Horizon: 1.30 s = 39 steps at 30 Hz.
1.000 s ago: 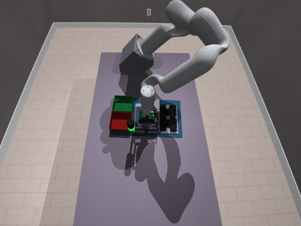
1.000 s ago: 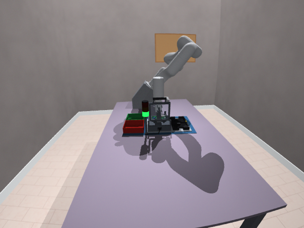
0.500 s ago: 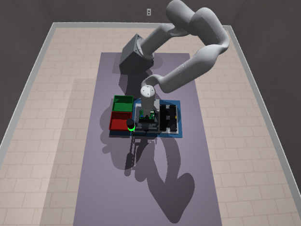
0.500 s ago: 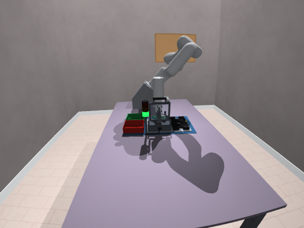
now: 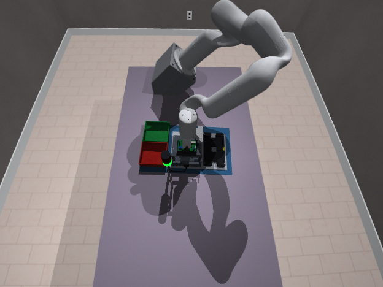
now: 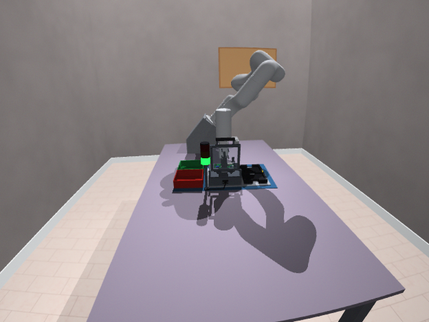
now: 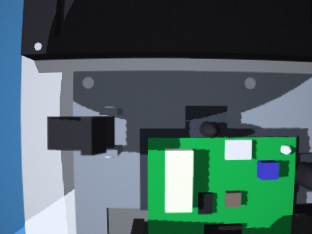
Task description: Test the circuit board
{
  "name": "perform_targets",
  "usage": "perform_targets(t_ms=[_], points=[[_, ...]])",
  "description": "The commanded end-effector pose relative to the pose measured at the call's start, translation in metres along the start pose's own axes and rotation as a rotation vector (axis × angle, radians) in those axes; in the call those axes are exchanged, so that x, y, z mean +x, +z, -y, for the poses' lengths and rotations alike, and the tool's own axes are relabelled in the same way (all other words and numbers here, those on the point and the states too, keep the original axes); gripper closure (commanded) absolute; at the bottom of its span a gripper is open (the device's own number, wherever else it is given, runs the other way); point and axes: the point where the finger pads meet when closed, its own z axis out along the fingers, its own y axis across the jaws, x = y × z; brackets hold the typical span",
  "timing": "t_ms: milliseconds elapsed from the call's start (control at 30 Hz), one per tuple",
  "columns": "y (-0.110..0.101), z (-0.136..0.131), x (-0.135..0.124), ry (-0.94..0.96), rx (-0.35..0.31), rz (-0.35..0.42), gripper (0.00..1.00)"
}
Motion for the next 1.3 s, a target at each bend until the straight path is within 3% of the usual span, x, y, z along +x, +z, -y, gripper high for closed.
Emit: perform_targets(t_ms=[0, 1267], points=[[-0.0006, -0.0006, 0.0000, 0.000, -0.001, 0.000, 0.21], [-0.0066, -0.0006, 0.0000, 0.000, -0.001, 0.000, 0.21]])
